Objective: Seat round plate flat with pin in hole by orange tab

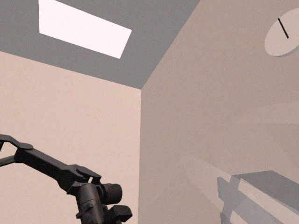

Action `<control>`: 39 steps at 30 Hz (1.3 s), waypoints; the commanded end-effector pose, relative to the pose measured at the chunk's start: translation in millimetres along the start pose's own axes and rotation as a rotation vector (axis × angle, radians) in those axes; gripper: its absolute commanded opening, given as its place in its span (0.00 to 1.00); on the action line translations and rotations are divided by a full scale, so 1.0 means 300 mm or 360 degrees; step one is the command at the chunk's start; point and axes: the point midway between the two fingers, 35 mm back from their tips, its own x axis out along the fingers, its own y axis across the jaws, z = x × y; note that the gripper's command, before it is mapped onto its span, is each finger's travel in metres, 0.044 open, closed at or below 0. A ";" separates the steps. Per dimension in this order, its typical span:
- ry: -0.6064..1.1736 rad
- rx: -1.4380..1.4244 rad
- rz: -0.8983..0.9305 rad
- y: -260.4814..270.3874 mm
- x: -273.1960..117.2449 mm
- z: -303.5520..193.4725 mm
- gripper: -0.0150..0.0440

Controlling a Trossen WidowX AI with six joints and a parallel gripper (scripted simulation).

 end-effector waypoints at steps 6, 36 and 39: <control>0.0347 0.0348 0.0215 -0.298 0.084 -0.325 0.25; 0.0357 0.0887 0.0700 -0.370 0.209 -0.732 0.25; 0.0356 0.0887 0.0700 -0.374 0.212 -0.724 0.25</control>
